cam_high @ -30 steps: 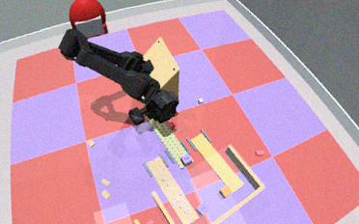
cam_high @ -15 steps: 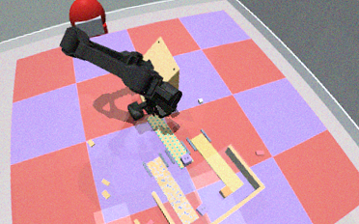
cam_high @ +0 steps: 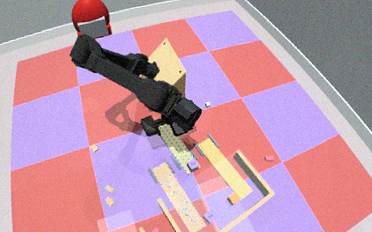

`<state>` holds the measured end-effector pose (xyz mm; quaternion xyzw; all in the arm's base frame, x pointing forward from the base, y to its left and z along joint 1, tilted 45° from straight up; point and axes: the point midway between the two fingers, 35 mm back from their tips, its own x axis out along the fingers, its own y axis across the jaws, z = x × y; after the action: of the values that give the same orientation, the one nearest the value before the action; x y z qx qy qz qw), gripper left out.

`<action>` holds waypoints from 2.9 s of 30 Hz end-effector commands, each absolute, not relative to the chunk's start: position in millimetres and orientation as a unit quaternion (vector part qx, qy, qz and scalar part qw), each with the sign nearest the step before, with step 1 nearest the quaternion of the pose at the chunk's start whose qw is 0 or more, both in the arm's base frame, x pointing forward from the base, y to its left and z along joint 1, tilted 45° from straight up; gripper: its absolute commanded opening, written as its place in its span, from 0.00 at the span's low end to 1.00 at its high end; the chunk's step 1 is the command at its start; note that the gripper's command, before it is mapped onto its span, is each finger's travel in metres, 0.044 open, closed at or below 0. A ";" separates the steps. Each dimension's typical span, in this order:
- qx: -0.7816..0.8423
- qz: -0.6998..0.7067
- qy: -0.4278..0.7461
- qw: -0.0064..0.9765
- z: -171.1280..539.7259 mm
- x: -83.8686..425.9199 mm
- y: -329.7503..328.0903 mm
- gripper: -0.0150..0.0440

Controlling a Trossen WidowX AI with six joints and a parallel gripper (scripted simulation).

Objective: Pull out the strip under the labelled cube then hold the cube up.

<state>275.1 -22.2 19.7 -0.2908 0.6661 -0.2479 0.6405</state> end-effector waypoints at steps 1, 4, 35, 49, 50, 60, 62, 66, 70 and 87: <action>-0.292 -0.248 0.666 0.640 18.8 289.4 -19.3 1.00; -0.292 -0.248 0.666 0.640 18.0 301.9 -16.6 1.00; -0.291 -0.249 0.664 0.643 13.7 417.7 2.1 0.87; -0.291 -0.249 0.663 0.643 -2.4 418.8 -14.2 0.68; -0.291 -0.249 0.663 0.643 -3.6 418.8 -15.4 0.68; -0.291 -0.249 0.663 0.643 -14.8 418.6 -27.2 0.68; -0.291 -0.249 0.663 0.643 -17.0 418.5 -29.6 0.68; -0.291 -0.249 0.663 0.643 -21.4 418.1 -34.3 0.68; -0.287 -0.250 0.664 0.644 -21.5 418.3 -34.3 0.63; -0.288 -0.249 0.664 0.643 -11.8 400.0 -22.4 0.25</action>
<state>407.2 -31.9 -18.3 -0.2881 0.6666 -0.2520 0.6397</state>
